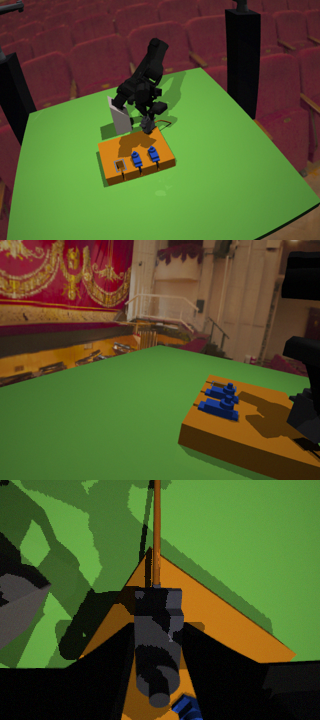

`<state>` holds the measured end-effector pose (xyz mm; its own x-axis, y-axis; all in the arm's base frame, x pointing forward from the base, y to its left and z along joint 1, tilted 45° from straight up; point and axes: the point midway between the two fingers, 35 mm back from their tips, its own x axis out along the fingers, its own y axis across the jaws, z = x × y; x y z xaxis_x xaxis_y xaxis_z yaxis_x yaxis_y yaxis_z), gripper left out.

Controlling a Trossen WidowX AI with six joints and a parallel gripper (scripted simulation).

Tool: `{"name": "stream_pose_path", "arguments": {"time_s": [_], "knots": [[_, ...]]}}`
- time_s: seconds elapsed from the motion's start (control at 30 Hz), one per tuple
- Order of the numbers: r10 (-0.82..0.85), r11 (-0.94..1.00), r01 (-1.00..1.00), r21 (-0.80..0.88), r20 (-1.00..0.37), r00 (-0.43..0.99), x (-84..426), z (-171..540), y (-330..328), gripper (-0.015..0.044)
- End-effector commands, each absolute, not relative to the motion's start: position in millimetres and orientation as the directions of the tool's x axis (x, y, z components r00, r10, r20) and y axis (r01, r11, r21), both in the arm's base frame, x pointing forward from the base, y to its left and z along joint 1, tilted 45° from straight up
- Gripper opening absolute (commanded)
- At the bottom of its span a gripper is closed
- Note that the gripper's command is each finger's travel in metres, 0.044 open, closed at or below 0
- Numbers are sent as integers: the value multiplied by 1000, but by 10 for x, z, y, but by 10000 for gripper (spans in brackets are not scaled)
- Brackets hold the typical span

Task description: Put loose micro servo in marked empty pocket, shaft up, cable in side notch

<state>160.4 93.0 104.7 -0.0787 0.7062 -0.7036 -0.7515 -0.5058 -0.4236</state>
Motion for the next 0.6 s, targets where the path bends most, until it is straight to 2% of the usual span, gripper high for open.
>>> {"name": "stream_pose_path", "arguments": {"time_s": [0.0, 0.57], "knots": [[702, -510, -746, -429, -709, -72, 1594, 1075, 919, 0], [702, -510, -746, -429, -709, -72, 1555, 1109, 949, 0]]}}
